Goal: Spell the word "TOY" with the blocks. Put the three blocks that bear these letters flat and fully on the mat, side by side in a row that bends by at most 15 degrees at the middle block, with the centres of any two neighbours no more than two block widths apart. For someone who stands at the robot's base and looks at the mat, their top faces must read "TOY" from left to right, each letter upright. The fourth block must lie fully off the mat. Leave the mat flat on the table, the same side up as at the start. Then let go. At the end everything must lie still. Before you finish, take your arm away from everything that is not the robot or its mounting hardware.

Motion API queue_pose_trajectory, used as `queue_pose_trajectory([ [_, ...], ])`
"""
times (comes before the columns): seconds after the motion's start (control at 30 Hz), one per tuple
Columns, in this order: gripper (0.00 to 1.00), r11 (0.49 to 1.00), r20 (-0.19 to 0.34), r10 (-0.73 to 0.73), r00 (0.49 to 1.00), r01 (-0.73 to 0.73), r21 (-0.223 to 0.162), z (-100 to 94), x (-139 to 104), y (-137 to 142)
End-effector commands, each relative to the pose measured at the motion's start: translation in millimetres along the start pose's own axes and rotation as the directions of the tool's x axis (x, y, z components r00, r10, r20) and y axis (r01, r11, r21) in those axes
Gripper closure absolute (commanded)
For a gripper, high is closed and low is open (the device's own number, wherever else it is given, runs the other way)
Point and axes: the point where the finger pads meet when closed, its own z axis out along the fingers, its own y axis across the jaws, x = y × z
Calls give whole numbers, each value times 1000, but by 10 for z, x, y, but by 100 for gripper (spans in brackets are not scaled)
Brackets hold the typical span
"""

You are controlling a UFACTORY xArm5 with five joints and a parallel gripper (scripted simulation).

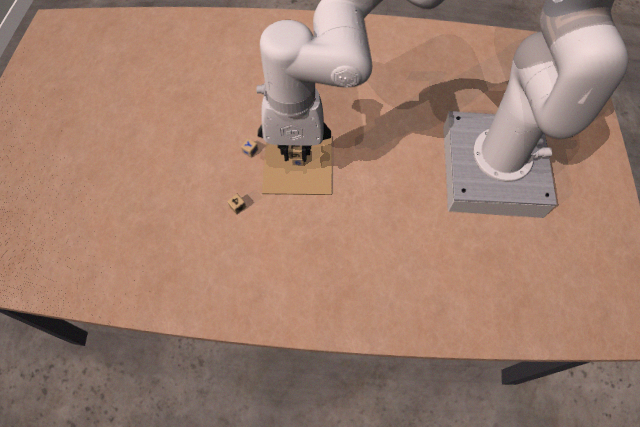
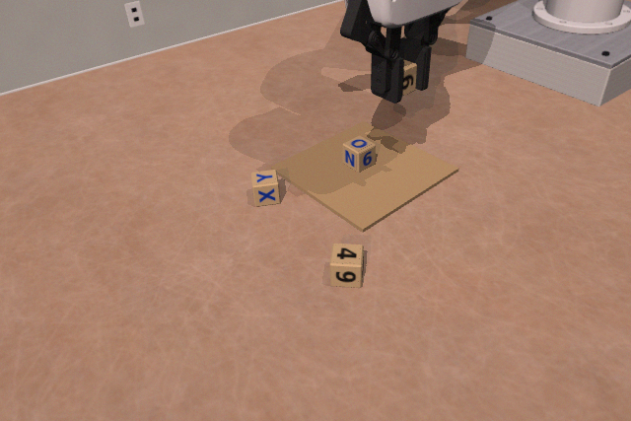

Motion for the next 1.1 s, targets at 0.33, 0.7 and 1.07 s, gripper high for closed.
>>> queue_pose_trajectory([
  [0.33, 79, 1000, 0, -1, 1000, 1, 4, 87, -9, -12],
  [0.7, 79, 1000, 0, -1, 1000, 1, 4, 476, -10, -22],
  [1.07, 79, 1000, 0, -1, 1000, 1, 4, 850, -11, -32],
])
